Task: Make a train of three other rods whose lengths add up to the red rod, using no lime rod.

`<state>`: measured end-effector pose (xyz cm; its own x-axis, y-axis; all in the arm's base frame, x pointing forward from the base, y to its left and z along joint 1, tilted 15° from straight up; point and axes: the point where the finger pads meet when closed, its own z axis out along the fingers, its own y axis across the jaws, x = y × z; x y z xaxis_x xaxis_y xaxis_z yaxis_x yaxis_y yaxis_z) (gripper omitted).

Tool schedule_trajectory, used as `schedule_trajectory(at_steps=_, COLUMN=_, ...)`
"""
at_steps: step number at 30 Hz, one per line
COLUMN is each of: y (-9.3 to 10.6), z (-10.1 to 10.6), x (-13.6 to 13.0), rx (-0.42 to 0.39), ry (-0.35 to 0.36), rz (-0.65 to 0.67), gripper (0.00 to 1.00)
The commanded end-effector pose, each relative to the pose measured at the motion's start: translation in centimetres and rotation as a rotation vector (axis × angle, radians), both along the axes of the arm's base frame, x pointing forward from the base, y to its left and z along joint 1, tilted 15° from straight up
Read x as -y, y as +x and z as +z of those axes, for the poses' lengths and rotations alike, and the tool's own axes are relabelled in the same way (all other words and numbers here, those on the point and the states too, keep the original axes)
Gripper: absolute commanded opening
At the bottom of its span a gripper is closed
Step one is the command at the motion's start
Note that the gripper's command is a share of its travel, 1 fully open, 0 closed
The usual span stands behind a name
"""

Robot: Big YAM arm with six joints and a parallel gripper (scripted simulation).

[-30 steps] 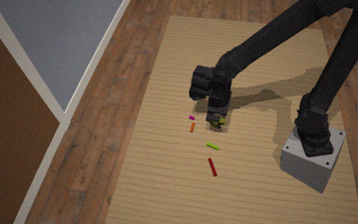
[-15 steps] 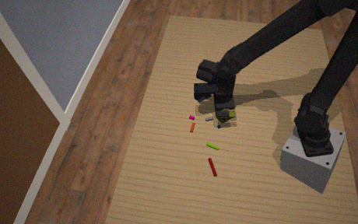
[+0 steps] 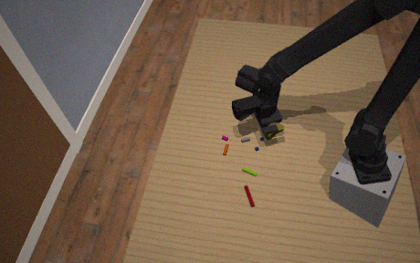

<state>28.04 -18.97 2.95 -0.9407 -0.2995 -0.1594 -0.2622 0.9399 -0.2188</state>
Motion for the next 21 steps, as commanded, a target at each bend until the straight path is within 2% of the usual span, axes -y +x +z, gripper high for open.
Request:
schedule_trajectory(at_steps=1, y=-0.19, z=0.06, x=0.40, rx=0.004, ry=-0.016, rz=0.041, gripper=1.00)
schedule_trajectory(at_steps=2, y=-0.19, z=0.06, x=0.40, rx=0.004, ry=-0.016, rz=0.041, gripper=0.24)
schedule_trajectory(at_steps=21, y=-0.26, z=0.04, x=0.37, rx=0.002, ry=-0.014, rz=0.037, gripper=0.24)
